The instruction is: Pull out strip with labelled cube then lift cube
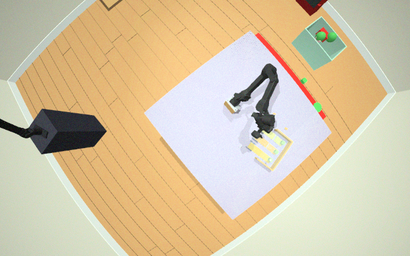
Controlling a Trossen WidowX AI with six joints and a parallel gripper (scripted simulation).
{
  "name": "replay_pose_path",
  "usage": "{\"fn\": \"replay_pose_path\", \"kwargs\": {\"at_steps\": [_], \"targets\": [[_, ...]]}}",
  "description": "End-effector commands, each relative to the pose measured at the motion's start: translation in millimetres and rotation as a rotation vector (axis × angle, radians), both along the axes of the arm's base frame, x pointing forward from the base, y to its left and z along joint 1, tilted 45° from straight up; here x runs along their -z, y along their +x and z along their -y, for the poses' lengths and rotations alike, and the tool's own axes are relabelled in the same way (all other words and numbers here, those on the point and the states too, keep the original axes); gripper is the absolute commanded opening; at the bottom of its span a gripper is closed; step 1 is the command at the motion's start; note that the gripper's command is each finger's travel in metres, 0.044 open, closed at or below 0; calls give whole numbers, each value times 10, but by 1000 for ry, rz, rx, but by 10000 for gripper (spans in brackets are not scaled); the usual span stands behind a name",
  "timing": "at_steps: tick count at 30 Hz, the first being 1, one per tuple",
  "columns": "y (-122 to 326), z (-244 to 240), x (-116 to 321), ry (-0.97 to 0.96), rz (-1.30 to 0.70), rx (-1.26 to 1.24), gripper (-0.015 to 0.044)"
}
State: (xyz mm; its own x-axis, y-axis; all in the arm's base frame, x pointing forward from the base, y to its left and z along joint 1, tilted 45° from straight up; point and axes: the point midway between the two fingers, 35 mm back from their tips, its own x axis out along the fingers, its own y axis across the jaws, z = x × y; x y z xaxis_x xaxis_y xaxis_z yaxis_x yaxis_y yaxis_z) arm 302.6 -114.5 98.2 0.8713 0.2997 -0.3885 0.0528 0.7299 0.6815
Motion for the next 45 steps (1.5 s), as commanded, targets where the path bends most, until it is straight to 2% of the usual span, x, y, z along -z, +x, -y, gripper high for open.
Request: {"fn": "replay_pose_path", "kwargs": {"at_steps": [1, 12, 17, 27, 39, 45], "targets": [[-7, -43, -1, 17, 13, -17, 400], [-7, -43, -1, 17, 13, -17, 400], [210, 92, 144, -8, -81, -70, 269], [684, 268, 713, -65, -334, -318, 6], [874, 80, 1425, -56, -560, -755, 0], [884, 63, 1464, -53, -569, -783, 0]]}}
